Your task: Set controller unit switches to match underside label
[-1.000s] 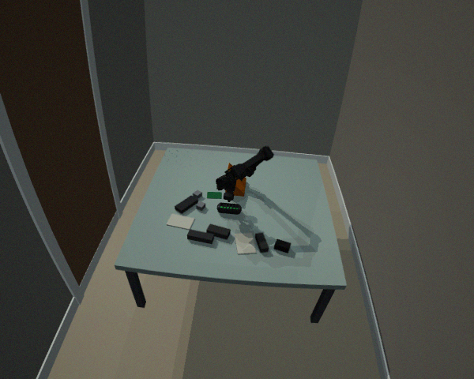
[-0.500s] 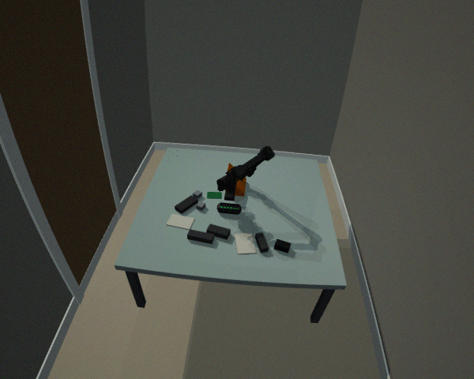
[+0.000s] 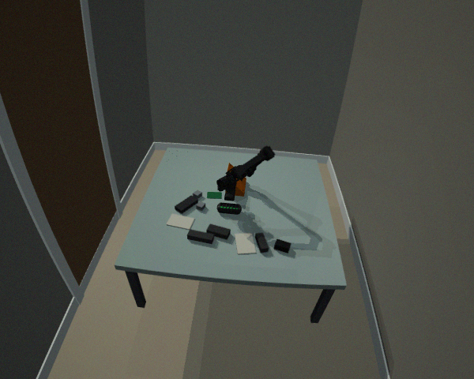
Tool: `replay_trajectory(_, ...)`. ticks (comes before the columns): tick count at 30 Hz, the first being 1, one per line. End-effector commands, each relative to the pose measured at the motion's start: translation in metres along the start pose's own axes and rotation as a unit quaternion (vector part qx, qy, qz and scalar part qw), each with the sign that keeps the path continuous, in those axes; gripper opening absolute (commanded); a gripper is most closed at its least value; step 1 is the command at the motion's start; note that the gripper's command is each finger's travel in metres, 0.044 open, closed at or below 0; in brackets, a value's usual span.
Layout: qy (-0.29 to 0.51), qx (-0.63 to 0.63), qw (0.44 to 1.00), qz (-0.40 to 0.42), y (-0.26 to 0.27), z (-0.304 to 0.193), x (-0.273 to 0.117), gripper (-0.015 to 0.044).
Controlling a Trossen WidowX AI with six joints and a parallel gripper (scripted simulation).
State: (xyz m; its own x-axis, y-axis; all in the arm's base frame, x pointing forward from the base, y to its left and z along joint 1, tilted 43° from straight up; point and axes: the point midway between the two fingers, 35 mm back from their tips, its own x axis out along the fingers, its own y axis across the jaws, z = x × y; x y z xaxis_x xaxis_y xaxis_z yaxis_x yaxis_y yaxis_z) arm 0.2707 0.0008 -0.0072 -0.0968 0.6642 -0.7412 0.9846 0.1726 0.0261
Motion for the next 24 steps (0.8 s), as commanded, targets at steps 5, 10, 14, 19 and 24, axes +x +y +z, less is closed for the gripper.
replay_trajectory(5,-0.001,0.000,1.000,0.000,0.000,0.001,-0.042,0.0131)
replay_trajectory(10,-0.001,0.000,1.000,0.000,0.000,0.001,-0.050,0.0263)
replay_trajectory(14,-0.001,0.000,1.000,0.000,0.000,0.001,-0.050,0.0210)
replay_trajectory(19,-0.001,0.000,1.000,0.000,0.000,0.001,-0.050,0.0079)
replay_trajectory(24,-0.001,0.000,1.000,0.000,0.000,0.001,-0.050,0.0000)
